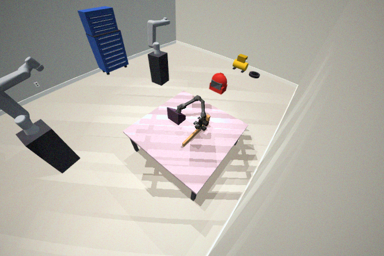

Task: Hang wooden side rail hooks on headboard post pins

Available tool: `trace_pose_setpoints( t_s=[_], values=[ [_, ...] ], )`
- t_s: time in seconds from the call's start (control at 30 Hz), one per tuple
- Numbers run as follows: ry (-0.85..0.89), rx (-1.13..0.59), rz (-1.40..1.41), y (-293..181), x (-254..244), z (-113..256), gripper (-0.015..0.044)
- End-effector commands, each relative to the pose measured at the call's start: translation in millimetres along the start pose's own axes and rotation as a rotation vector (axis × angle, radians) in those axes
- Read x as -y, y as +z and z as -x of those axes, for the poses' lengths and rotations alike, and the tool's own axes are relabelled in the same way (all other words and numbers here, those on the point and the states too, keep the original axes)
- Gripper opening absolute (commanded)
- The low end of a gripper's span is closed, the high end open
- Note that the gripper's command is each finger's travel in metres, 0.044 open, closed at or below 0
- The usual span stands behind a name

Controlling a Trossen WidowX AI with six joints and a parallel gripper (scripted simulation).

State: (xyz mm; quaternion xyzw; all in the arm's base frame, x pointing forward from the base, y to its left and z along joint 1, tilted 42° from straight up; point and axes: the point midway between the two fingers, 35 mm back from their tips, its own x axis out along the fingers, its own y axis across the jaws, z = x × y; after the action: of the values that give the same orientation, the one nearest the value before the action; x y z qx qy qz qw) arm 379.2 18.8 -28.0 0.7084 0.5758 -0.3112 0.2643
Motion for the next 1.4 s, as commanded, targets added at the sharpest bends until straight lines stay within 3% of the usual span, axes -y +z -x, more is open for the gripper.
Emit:
trace_pose_setpoints(
  t_s=[0.0,1.37],
  values=[
    [0.014,-0.001,-0.004,-0.9,-2.3,4.4,0.0000],
    [0.014,-0.001,-0.004,-5.3,-2.6,4.3,0.0000]
  ],
)
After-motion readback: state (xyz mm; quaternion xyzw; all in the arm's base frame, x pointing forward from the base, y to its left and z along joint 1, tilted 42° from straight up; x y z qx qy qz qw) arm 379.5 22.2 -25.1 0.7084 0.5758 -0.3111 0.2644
